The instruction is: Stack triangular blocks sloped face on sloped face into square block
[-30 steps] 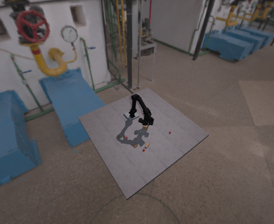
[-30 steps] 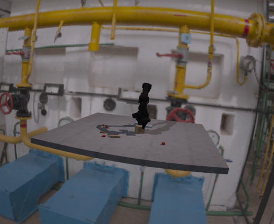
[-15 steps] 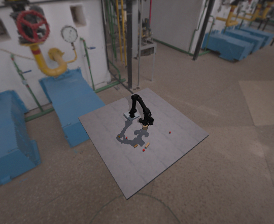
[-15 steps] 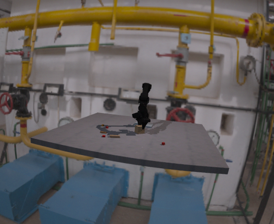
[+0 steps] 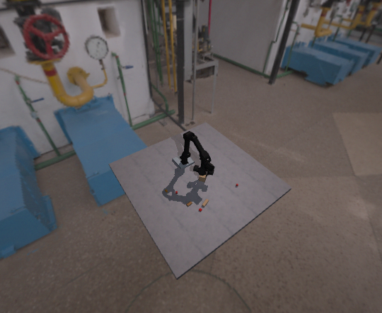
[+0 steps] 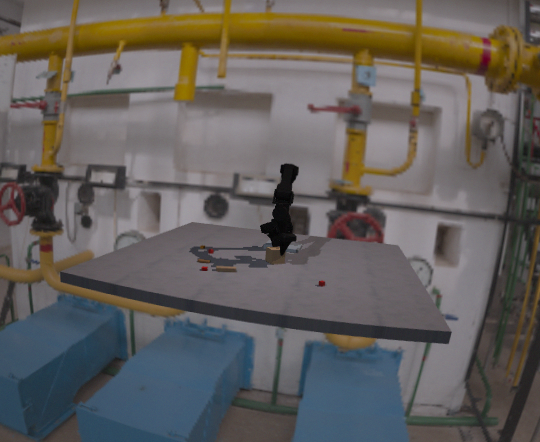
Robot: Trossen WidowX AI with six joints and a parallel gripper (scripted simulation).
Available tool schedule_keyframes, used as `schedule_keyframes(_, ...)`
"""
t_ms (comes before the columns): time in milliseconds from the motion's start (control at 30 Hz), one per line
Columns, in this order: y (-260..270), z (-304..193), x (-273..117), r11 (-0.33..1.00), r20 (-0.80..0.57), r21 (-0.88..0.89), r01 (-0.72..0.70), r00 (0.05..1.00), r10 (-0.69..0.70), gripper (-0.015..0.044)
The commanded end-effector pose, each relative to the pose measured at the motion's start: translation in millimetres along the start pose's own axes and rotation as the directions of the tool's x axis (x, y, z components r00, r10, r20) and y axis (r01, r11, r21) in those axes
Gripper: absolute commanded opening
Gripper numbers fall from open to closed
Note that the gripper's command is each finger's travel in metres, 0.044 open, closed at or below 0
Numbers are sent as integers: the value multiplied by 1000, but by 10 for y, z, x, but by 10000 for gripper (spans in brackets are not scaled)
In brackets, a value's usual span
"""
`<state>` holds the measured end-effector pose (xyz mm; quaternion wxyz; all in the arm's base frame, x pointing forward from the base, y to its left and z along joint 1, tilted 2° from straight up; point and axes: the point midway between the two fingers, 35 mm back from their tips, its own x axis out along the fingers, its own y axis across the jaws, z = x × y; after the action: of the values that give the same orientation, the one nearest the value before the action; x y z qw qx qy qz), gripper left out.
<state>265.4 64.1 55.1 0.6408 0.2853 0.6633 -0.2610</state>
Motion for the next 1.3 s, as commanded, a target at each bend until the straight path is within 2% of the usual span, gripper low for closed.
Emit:
schedule_keyframes(0, 0, 0, 0, 1000, 0, 0, 0, 1000, 0, 26)
schedule_keyframes(533, 0, 0, 0, 1000, 0, 0, 0, 1000, 0, 440)
schedule_keyframes(800, 4, 3, -22, 1000, 0, 0, 0, 1000, 0, 440)
schedule_keyframes(867, 28, 18, -174, 1000, 0, 0, 0, 1000, 0, 440)
schedule_keyframes(1067, 17, 11, -1006, 1000, 0, 0, 0, 1000, 0, 440)
schedule_keyframes(1133, 1, 1, -1102, 1000, 0, 0, 0, 1000, 0, 440)
schedule_keyframes(1267, 36, 19, -1058, 1000, 13, 4, -19, 1000, 19, 440)
